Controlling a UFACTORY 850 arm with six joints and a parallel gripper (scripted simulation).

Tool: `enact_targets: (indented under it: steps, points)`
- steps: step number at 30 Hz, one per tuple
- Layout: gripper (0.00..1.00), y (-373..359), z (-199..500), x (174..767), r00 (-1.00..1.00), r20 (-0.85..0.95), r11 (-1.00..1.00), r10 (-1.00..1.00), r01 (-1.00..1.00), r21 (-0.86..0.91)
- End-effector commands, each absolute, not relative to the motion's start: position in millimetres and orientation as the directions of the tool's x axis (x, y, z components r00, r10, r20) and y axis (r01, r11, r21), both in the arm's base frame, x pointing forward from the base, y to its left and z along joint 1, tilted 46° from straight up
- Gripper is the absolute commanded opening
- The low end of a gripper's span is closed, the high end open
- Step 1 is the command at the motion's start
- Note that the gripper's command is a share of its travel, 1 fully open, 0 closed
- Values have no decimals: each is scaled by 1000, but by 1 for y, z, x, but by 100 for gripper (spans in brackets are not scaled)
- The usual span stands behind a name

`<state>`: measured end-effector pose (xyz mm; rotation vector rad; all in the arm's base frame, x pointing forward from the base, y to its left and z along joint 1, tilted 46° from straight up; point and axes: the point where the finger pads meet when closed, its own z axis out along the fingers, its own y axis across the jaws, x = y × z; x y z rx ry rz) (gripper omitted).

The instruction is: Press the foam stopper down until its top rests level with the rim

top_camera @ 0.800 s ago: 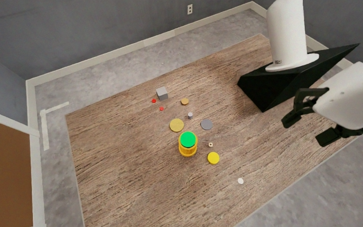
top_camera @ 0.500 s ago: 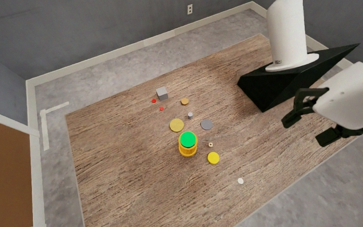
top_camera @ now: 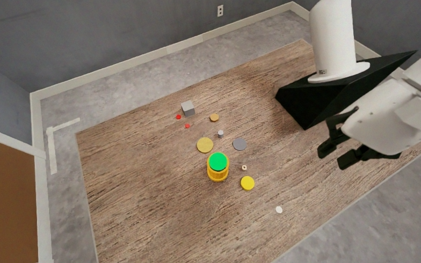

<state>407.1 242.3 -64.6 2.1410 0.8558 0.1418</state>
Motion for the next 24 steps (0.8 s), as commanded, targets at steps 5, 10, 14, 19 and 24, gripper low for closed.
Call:
enact_targets:
  steps: [5, 10, 14, 19, 24]
  points:
    - [0, 155, -67, 487, 937, -105, -619, 333, 301, 726]
    - [0, 122, -67, 507, 967, -84, -652, 240, 224, 725]
    - [0, 64, -67, 534, 996, -48, -688, 70, 83, 720]
    - [0, 2, -67, 556, 997, -20, -698, -70, -34, 715]
    - [0, -17, -67, 564, 996, -18, -698, -83, -46, 715]
